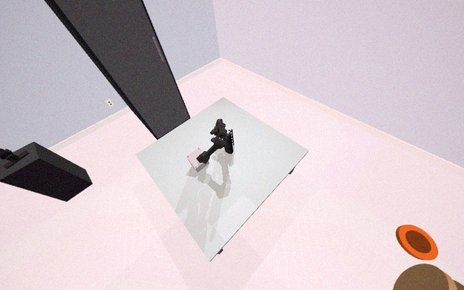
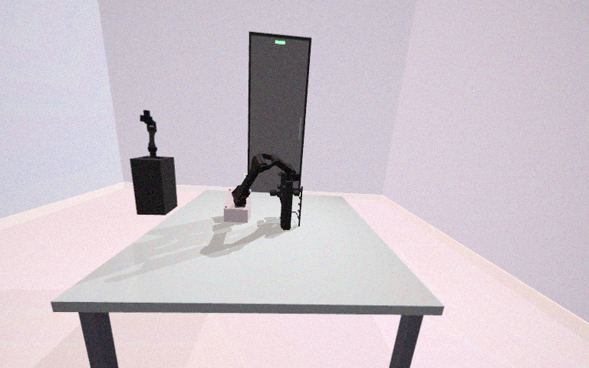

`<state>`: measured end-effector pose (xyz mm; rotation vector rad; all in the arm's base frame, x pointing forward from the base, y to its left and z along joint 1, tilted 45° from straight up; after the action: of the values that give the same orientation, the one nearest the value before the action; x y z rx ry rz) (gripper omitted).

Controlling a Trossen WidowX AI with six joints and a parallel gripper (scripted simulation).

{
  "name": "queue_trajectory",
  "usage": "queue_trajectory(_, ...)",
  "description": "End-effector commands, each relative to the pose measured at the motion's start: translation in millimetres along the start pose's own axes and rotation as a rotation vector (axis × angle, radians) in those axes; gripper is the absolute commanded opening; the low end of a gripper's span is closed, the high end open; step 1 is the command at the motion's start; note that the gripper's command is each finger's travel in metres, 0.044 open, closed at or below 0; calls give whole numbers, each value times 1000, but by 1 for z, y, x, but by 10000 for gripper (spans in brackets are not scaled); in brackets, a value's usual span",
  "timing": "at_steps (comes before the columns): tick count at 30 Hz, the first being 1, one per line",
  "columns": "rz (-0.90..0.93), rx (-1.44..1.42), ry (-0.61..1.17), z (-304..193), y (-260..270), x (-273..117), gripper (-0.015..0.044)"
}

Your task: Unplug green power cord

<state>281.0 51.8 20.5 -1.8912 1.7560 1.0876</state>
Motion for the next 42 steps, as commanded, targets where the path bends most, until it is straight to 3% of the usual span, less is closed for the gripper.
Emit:
queue_trajectory(1, -2, 0, -2, 5, -2, -1, 0)
queue_trajectory(20, -3, -3, -4, 35, -10, -4, 0)
queue_trajectory(36, 0, -7, 0, 38, -9, -2, 420)
queue_trajectory(42, -1, -6, -2, 84, -17, -11, 440)
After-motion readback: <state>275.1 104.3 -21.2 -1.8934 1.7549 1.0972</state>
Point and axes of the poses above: the point midway between the two fingers, 35 mm back from their tips, its own x axis out along the fingers, its own y axis across the jaws, z = x × y, the point moved 5 cm from there along -x, back along the fingers, and after that the axes turned 12 degrees about -x, right-handed, at the moved point
